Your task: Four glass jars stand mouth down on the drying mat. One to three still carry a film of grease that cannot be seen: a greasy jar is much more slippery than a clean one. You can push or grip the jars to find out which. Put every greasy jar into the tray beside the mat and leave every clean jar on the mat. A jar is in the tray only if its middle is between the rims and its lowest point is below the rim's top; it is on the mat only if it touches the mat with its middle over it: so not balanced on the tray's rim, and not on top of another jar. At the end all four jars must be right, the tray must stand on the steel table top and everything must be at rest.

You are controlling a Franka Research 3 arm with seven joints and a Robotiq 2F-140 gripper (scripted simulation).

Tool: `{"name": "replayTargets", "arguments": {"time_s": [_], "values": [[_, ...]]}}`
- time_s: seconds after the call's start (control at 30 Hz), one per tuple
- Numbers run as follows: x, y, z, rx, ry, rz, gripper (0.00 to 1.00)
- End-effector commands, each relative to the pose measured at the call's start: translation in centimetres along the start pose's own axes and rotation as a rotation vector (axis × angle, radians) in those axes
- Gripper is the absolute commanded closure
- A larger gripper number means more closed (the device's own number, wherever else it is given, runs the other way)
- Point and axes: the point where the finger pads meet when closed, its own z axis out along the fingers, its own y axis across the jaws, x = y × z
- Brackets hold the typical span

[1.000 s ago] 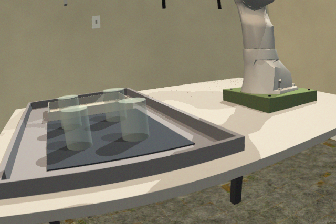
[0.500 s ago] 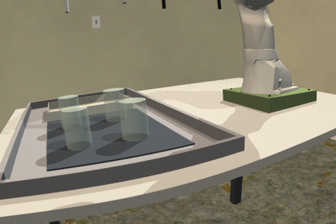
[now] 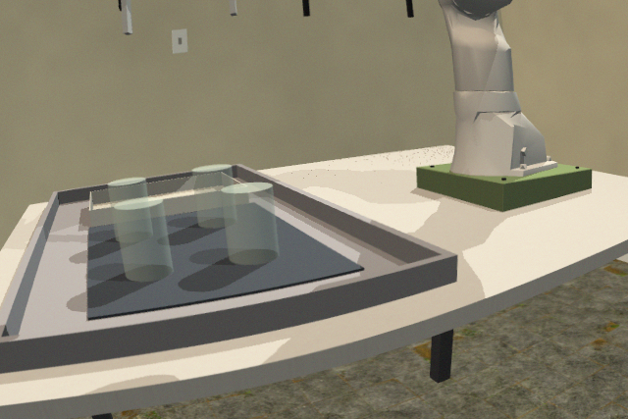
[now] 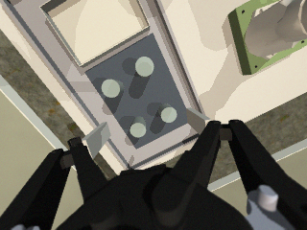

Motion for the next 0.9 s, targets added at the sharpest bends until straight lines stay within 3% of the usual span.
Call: {"name": "replayTargets", "arguments": {"time_s": [0.0,0.13,0.17,0.47,0.5,0.8,0.87], "values": [[0.0,-0.2,0.4,0.005,-0.002,0.112,0.0],[0.0,-0.2,0.4,0.005,-0.002,0.112,0.0],[0.1,-0.2,1.2,0.005,-0.003,0.193,0.0],[0.1,-0.2,1.2,0.005,-0.003,0.193,0.0],[0.2,-0.2,2.0,0.006,-0.005,0.286,0.0],[0.2,-0.2,2.0,0.006,-0.005,0.286,0.0],[0.3,-0.3,2.7,0.008,-0.008,0.379,0.0]]}}
